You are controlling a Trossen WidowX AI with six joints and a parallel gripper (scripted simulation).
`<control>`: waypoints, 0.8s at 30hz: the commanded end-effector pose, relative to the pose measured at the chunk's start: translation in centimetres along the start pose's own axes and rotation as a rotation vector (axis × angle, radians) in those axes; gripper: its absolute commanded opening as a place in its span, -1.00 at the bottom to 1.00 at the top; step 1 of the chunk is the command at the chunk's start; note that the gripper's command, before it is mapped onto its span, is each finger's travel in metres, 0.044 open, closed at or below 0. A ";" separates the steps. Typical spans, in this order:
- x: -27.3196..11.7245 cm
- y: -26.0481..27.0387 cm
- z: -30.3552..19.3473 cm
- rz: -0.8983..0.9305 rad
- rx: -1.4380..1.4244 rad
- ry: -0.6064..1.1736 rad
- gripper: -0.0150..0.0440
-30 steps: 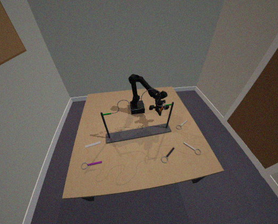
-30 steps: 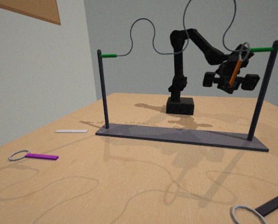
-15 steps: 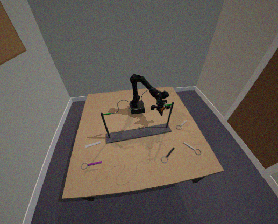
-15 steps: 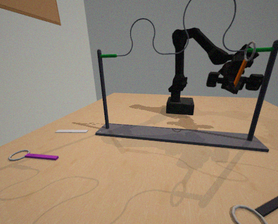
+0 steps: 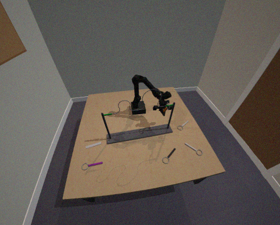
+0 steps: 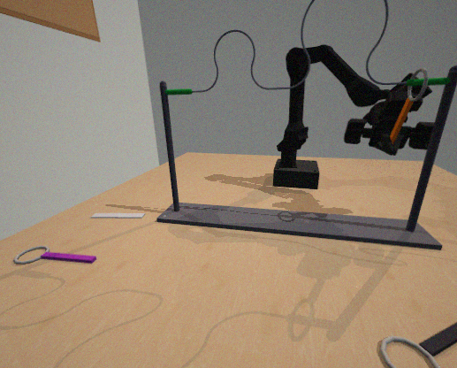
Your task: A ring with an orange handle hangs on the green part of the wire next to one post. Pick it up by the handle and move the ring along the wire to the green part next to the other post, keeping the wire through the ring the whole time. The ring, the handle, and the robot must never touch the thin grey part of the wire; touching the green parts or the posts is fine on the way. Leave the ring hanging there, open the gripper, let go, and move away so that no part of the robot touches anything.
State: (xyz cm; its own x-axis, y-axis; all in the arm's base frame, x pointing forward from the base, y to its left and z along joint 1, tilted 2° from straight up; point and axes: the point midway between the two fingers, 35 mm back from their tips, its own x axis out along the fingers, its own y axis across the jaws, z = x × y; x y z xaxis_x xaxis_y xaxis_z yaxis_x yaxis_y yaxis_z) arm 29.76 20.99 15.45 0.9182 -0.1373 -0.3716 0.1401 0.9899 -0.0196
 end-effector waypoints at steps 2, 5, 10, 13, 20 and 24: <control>0.3 0.1 -0.5 -0.004 0.009 -0.005 -1.00; 0.5 0.1 -0.9 -0.004 0.009 -0.005 -1.00; 0.6 0.1 -1.3 -0.004 0.009 -0.005 -1.00; 0.6 0.1 -1.3 -0.004 0.009 -0.005 -1.00; 0.6 0.1 -1.3 -0.004 0.009 -0.005 -1.00; 0.6 0.1 -1.3 -0.004 0.009 -0.005 -1.00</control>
State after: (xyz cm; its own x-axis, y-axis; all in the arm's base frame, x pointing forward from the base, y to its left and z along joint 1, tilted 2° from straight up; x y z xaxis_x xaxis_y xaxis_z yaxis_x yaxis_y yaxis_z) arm 29.90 21.21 14.11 0.9195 -0.1362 -0.3689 0.1407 0.9899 -0.0148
